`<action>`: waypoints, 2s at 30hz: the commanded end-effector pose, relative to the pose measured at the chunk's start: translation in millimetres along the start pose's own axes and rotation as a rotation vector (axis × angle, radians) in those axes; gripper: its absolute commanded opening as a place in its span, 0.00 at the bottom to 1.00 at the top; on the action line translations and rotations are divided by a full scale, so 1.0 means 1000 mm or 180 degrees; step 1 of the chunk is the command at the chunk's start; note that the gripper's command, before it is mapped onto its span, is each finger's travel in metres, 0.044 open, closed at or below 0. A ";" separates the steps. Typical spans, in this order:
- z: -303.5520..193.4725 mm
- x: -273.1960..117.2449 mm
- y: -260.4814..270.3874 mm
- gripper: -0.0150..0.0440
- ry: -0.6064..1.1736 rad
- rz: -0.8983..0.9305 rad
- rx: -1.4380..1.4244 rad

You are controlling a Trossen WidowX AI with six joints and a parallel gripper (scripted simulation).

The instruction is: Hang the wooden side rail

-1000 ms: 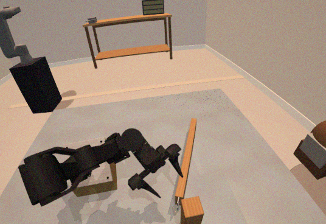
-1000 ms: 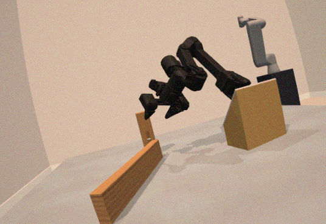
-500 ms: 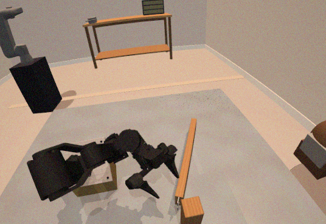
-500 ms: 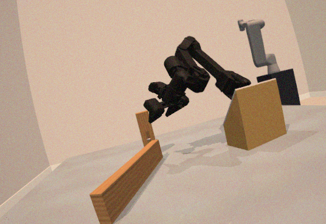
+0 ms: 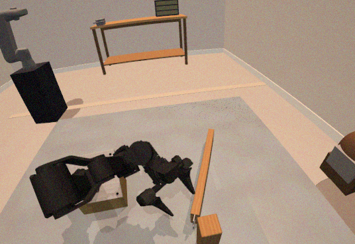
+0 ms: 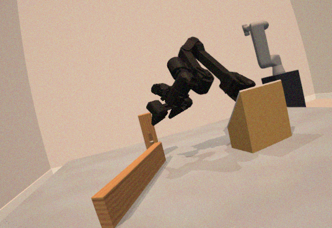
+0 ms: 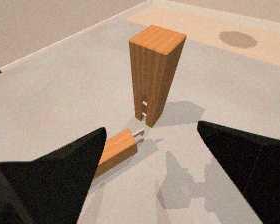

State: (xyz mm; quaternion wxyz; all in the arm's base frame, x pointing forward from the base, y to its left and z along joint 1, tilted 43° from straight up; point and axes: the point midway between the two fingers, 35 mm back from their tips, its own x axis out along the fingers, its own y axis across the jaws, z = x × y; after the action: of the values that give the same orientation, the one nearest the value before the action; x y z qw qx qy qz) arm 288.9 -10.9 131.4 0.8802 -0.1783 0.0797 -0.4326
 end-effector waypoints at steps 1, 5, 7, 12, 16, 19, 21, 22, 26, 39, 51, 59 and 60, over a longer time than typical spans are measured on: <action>0.001 0.001 0.004 1.00 0.0001 0.0020 -0.0096; 0.007 0.009 0.042 1.00 0.0005 0.0254 -0.0708; 0.010 0.013 0.065 1.00 0.0032 0.0427 -0.1124; 0.012 0.022 0.111 1.00 0.0180 0.0854 -0.2147; 0.019 0.025 0.134 1.00 0.0270 0.1110 -0.2638; 0.019 0.026 0.140 1.00 0.0334 0.1224 -0.2890; 0.024 0.027 0.148 1.00 0.0355 0.1336 -0.3040; 0.024 0.027 0.149 1.00 0.0380 0.1379 -0.3133; 0.021 0.027 0.152 1.00 0.0485 0.1553 -0.3497; 0.018 0.020 0.148 1.00 0.0893 0.2178 -0.4606; 0.019 0.008 0.116 1.00 0.1412 0.2798 -0.5559; 0.018 0.001 0.095 1.00 0.1668 0.2974 -0.5937; 0.018 0.001 0.095 1.00 0.1668 0.2974 -0.5937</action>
State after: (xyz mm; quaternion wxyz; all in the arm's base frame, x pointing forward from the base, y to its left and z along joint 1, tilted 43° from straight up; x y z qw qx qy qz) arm 399.6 54.7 92.1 0.5678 -0.6239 0.5361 0.0319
